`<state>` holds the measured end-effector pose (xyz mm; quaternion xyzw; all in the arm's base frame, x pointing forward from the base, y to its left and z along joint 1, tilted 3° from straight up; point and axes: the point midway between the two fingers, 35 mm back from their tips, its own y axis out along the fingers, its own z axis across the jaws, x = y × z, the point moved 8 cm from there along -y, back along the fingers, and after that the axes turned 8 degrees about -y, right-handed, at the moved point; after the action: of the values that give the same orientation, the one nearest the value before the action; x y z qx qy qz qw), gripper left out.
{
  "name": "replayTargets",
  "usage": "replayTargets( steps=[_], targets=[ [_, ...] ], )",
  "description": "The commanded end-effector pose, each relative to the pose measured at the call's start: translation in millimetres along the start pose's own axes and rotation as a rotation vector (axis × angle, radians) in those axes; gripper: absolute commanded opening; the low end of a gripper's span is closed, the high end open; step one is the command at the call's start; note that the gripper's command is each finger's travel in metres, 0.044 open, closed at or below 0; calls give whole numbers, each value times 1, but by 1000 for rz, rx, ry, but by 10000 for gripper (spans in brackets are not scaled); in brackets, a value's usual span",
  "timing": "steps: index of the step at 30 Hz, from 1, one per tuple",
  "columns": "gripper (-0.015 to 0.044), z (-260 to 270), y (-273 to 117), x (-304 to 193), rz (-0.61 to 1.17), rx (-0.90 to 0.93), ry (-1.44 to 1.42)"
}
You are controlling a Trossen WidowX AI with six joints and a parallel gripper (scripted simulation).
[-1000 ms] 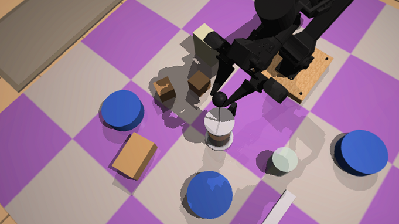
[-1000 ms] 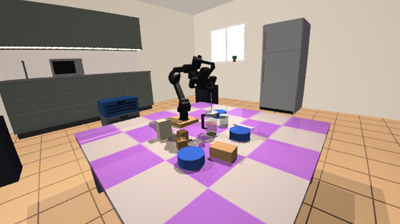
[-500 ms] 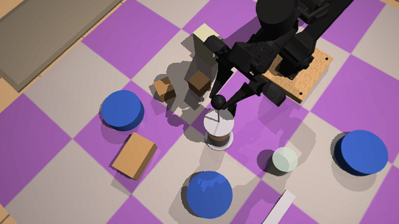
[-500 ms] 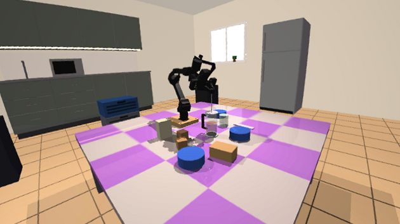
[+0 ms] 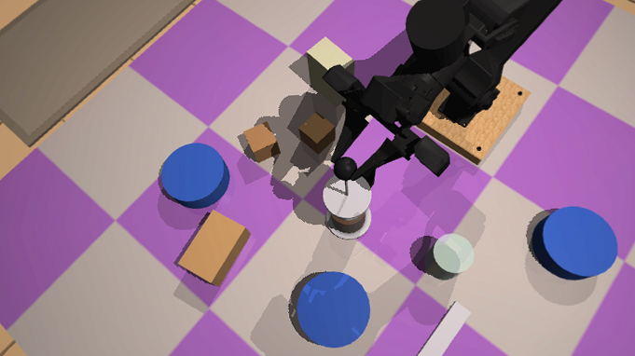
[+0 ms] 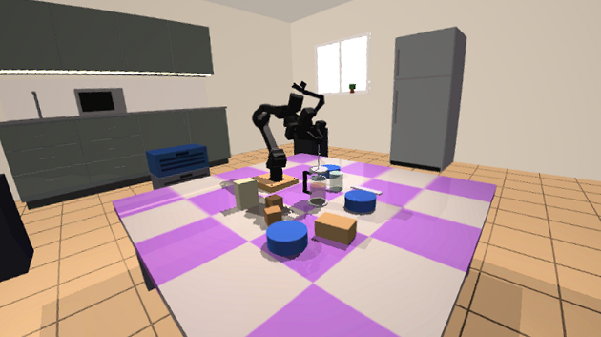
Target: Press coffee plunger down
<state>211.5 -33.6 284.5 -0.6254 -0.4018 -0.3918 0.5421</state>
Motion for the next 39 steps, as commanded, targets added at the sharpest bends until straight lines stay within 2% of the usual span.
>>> replayTargets(
  steps=[1, 26, 39],
  targets=[
    [126, 3, 15, -29, 98, 13, 13],
    [126, 10, 38, -62, 98, 13, 13],
    [126, 10, 46, -60, 97, 13, 13]
  ],
)
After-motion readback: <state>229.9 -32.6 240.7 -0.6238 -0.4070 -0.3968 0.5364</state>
